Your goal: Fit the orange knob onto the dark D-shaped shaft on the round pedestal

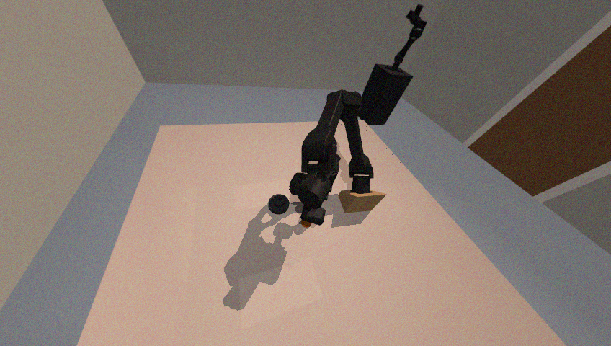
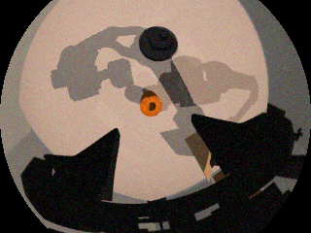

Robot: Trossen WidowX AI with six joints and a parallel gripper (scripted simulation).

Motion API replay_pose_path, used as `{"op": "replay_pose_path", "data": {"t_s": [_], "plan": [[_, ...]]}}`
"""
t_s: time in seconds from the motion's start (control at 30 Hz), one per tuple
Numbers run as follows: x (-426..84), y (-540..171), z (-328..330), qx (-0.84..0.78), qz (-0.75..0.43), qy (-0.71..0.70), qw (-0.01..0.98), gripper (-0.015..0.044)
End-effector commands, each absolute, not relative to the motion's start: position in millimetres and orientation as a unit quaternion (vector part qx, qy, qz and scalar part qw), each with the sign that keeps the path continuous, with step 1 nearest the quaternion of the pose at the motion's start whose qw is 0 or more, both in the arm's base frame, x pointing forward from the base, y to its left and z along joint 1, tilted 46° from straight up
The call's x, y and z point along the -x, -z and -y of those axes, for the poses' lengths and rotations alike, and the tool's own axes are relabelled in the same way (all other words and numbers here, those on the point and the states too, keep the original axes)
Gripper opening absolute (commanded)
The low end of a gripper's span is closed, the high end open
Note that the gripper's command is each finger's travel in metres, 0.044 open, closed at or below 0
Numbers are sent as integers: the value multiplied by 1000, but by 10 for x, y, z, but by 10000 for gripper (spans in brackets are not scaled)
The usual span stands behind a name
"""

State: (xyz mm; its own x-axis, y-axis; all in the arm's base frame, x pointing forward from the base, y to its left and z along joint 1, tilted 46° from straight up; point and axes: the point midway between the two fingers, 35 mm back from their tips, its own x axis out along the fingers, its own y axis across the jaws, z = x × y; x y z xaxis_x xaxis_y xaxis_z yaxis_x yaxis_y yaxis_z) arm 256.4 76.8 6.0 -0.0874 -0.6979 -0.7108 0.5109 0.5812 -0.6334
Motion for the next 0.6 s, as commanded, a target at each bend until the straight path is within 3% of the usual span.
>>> {"op": "replay_pose_path", "data": {"t_s": [0.0,0.57], "plan": [[-2571,-62,-760,226,-666,314,638,440],[-2543,179,-518,227,-665,315,638,440]]}}
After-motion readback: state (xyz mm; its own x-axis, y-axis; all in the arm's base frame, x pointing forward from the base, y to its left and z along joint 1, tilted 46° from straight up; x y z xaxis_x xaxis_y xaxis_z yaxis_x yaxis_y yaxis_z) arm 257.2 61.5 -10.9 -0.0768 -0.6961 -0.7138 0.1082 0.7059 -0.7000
